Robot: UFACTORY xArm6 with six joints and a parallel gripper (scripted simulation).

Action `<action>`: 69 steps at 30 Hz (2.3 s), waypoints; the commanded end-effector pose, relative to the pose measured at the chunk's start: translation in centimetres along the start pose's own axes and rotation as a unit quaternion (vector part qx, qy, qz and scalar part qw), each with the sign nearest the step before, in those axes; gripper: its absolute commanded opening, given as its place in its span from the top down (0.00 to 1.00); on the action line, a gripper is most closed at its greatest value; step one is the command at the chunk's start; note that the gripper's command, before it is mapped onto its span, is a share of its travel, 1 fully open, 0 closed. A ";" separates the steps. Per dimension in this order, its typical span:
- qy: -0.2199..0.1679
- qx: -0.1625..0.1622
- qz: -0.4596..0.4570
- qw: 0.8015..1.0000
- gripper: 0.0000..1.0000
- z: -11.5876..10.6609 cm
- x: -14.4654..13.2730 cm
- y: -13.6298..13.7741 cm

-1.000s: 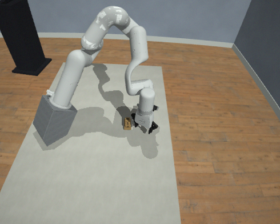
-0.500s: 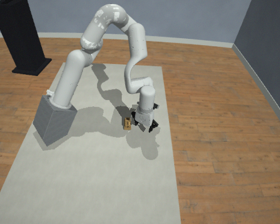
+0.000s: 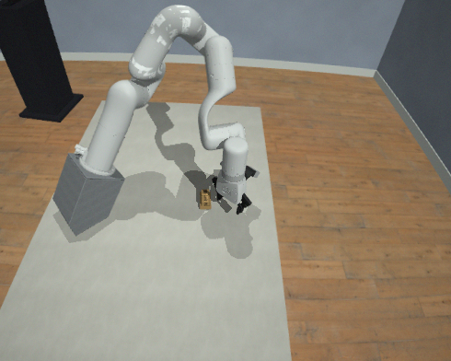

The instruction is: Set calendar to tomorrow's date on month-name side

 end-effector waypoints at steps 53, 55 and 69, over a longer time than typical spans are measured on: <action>-0.003 -0.001 0.412 0.911 0.00 -0.1 -7.2 -4.3; -0.003 -0.001 0.421 0.907 0.00 -0.1 -8.3 -5.0; -0.003 -0.001 0.526 0.851 0.00 -0.2 -9.6 -5.8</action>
Point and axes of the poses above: the point where the finger pads meet when closed, its own z axis out along the fingers, its own y axis across the jaws, x = y × z, the point moved 10 cm from there along -z, back along the fingers, and after that the axes turned 3 degrees about z, right-handed, at the moved point
